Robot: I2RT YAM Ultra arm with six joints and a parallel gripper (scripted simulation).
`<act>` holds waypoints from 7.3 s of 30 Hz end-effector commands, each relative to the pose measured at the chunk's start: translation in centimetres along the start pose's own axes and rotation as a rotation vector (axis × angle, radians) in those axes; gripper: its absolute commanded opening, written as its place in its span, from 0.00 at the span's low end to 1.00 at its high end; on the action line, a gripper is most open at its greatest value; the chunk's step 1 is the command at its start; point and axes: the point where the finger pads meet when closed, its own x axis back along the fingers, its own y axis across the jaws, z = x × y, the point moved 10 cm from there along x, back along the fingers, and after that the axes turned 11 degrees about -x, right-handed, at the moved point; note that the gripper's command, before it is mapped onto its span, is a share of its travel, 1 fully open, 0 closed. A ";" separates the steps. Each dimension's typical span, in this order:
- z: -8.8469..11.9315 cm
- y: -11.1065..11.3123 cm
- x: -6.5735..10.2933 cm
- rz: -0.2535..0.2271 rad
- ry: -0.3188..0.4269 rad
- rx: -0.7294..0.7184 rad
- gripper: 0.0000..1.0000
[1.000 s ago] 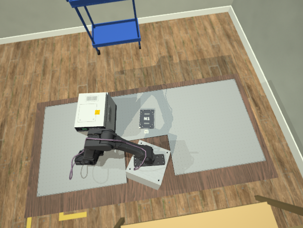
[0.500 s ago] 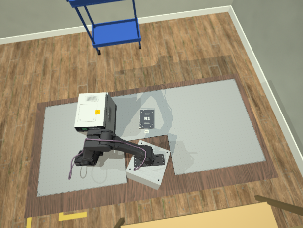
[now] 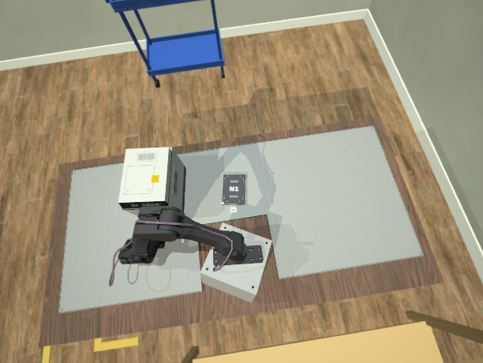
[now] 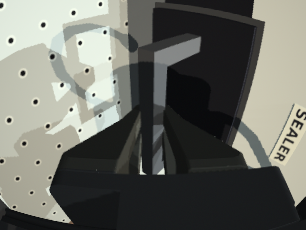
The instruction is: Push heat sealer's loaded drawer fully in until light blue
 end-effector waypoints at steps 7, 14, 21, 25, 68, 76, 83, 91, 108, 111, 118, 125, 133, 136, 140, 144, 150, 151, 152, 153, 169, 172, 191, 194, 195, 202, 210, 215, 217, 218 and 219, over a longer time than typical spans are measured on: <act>-1.3 -0.9 1.1 0.017 -0.033 -0.037 0.00; -1.3 -0.9 1.1 0.017 -0.033 -0.037 0.00; -1.3 -0.9 1.1 0.017 -0.033 -0.037 0.00; -1.3 -0.9 1.1 0.017 -0.033 -0.038 0.30; -1.4 -0.9 1.1 0.016 -0.035 -0.043 0.30; -1.0 -0.3 1.0 0.018 -0.027 -0.022 0.30; -1.0 -0.1 1.4 0.018 -0.028 -0.025 0.30; -1.0 -0.1 1.4 0.018 -0.028 -0.025 0.30; -1.1 -0.1 1.4 0.018 -0.029 -0.028 0.30; -1.1 -0.1 1.4 0.018 -0.029 -0.028 0.30; -1.1 -0.1 1.4 0.018 -0.029 -0.028 0.30; -1.1 -0.1 1.4 0.018 -0.029 -0.028 0.30; -0.9 0.1 2.2 0.018 -0.026 -0.019 0.30; -0.8 0.2 2.4 0.017 -0.024 -0.015 0.30; -0.9 0.2 3.0 0.008 -0.023 -0.019 0.30; -0.8 0.2 3.7 0.008 -0.023 -0.018 0.30; -0.7 0.4 4.6 0.008 -0.019 -0.011 0.30; -0.7 0.4 4.7 0.007 -0.018 -0.011 0.30; -0.7 0.4 4.9 0.006 -0.019 -0.012 0.30; -0.7 0.4 4.9 0.006 -0.019 -0.012 0.30; -0.8 0.0 7.7 0.004 -0.024 -0.025 0.30; -0.8 0.1 7.8 0.011 -0.027 -0.021 0.30; -0.8 -0.1 9.6 0.009 -0.030 -0.027 0.30; -0.8 -0.1 9.6 0.009 -0.030 -0.027 0.30; -0.8 -0.1 9.6 0.009 -0.030 -0.027 0.30; -0.8 -0.1 9.6 0.008 -0.031 -0.030 0.30; -0.8 -0.1 9.6 0.008 -0.031 -0.030 0.30; -0.8 -0.1 9.6 0.008 -0.031 -0.030 0.30; -0.8 -0.1 9.6 0.008 -0.031 -0.030 0.30; -0.8 -0.1 9.6 0.008 -0.031 -0.030 0.30; -0.8 -0.1 9.6 0.008 -0.031 -0.030 0.30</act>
